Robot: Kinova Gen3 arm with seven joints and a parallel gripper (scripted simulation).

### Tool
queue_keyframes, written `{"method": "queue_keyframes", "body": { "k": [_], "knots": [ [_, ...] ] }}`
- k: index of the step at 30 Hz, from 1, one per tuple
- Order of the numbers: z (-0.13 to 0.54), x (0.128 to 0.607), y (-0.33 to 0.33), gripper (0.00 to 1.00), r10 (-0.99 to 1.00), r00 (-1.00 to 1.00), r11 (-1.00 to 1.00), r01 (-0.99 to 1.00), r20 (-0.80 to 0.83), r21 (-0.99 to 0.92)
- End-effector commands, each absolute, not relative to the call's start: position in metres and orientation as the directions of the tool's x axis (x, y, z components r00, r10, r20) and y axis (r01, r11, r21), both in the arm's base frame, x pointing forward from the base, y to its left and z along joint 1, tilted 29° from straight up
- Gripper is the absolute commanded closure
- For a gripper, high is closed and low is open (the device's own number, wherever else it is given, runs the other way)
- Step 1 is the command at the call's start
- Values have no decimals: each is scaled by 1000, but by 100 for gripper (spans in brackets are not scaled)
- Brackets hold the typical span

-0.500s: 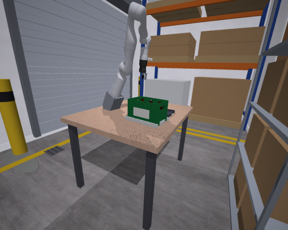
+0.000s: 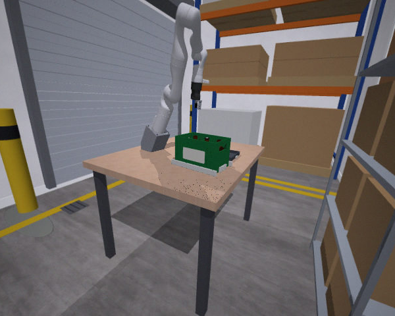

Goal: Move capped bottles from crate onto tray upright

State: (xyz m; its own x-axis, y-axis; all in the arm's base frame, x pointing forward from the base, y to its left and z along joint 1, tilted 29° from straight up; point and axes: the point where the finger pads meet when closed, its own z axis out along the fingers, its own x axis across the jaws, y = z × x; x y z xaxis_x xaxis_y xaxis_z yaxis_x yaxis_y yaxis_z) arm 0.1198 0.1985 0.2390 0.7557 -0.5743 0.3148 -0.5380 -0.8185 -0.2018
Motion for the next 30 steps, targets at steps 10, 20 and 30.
{"method": "queue_keyframes", "body": {
  "k": [10, 20, 30],
  "knots": [
    [234, 140, 182, 0, -490, 795, -871, -464, 357, -163],
    [229, 158, 166, 0, -399, 826, -915, -386, 397, -118],
    [223, 183, 145, 0, -282, 853, -957, -286, 438, -59]
  ]
}}
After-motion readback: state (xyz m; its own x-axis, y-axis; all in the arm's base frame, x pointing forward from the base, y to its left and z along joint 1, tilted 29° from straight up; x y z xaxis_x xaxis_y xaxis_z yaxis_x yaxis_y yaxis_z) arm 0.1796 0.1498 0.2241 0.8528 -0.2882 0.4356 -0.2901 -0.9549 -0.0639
